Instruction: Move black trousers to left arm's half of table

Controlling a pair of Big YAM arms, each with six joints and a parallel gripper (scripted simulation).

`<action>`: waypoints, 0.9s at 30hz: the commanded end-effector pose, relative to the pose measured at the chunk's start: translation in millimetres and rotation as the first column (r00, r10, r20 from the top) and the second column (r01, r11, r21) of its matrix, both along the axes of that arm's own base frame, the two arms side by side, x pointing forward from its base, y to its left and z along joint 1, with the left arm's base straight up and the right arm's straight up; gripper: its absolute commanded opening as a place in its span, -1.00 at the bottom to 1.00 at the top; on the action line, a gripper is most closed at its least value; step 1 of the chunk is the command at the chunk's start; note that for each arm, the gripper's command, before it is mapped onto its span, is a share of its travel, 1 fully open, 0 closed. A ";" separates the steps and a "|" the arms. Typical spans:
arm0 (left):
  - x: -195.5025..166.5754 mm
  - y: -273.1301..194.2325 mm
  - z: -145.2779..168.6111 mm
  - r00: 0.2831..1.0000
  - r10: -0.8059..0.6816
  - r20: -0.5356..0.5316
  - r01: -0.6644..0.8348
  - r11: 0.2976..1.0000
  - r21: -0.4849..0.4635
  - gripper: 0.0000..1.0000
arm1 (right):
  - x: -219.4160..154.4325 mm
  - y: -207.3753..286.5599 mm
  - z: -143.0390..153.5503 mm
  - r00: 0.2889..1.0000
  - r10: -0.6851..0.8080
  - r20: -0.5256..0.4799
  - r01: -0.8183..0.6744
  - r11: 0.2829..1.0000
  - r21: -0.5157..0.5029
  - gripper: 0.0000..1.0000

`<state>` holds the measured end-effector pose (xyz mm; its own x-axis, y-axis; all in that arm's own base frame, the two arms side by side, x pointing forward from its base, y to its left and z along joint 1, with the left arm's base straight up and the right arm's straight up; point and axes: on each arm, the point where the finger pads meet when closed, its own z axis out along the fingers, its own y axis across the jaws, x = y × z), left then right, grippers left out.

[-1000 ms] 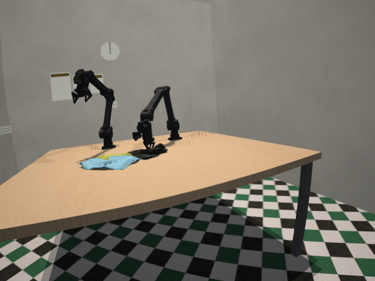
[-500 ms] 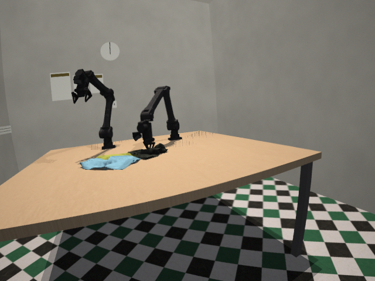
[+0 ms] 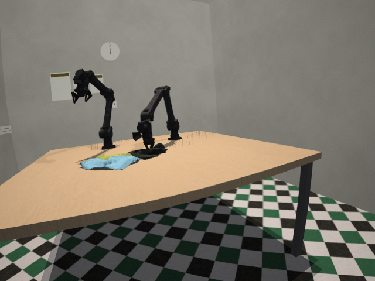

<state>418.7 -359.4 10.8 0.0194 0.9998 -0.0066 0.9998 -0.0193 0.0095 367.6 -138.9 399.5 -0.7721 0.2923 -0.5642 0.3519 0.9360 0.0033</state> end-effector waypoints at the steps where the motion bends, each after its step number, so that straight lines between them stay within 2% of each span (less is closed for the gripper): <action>1: -25.9 7.1 -47.0 0.995 -0.031 -0.093 0.037 0.997 0.062 -0.34 | 8.0 4.0 37.1 0.998 0.011 0.070 -0.010 1.000 -0.019 0.83; 16: -25.9 7.1 -47.0 0.995 -0.031 -0.093 0.037 0.997 0.062 -0.34 | 8.0 4.0 37.1 0.998 0.011 0.070 -0.010 1.000 -0.019 0.83; 17: -25.9 7.1 -47.0 0.995 -0.031 -0.093 0.037 0.997 0.062 -0.72 | 8.0 4.0 37.1 0.998 0.011 0.070 -0.010 1.000 -0.019 0.83; 27: -25.9 7.1 -47.0 0.995 -0.031 -0.093 0.037 0.997 0.062 -0.72 | 8.0 4.0 37.1 0.998 0.011 0.070 -0.010 1.000 -0.019 0.83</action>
